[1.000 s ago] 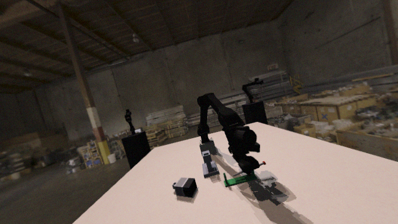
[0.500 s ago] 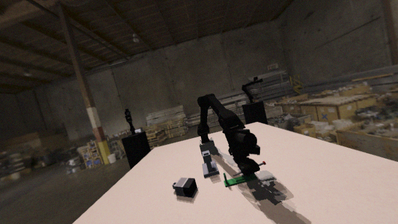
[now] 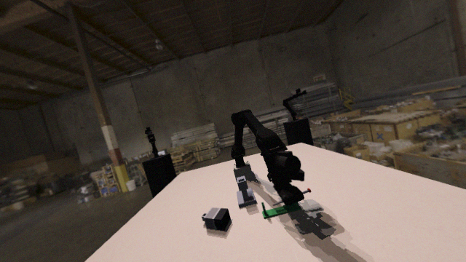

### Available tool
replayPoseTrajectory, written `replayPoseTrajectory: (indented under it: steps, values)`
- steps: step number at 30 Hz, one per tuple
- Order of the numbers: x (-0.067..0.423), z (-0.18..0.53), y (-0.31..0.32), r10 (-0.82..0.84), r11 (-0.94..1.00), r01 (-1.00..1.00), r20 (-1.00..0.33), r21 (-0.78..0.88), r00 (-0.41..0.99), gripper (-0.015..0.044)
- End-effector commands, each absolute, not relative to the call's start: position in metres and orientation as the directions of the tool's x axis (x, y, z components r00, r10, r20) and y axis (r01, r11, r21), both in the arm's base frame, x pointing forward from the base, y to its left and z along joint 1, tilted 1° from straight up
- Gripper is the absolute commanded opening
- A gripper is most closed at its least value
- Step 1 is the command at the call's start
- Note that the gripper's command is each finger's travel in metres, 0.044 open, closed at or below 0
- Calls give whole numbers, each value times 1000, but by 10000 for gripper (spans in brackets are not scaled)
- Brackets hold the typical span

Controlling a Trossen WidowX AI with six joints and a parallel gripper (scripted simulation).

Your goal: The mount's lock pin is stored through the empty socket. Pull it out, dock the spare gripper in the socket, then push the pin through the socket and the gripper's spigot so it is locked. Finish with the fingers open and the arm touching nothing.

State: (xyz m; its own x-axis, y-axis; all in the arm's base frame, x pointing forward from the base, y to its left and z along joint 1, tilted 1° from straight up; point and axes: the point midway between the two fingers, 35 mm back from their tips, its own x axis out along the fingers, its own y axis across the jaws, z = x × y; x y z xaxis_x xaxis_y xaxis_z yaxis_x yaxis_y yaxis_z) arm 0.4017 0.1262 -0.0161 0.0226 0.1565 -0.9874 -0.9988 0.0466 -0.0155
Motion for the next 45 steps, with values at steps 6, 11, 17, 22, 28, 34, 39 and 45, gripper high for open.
replayPoseTrajectory:
  steps: [6, 11, 17, 22, 28, 34, 39, 45]
  values:
    - [399, -2, 125, 154, 47, -999, -988, -5, 12, 0]
    - [396, 3, 124, 150, 47, -999, -989, 11, -4, 0]
    - [392, 10, 123, 145, 48, -998, -989, 28, -21, 0]
    - [390, 13, 122, 143, 48, -998, -989, 38, -31, 0]
    - [388, 7, 122, 140, 49, -998, -989, 49, -41, 0]
    - [390, 9, 115, 140, 50, -998, -989, 49, -41, 0]
    - [393, 13, 100, 139, 52, -997, -989, 49, -41, 0]
    - [397, 18, 82, 137, 49, -998, -990, 48, -40, 0]
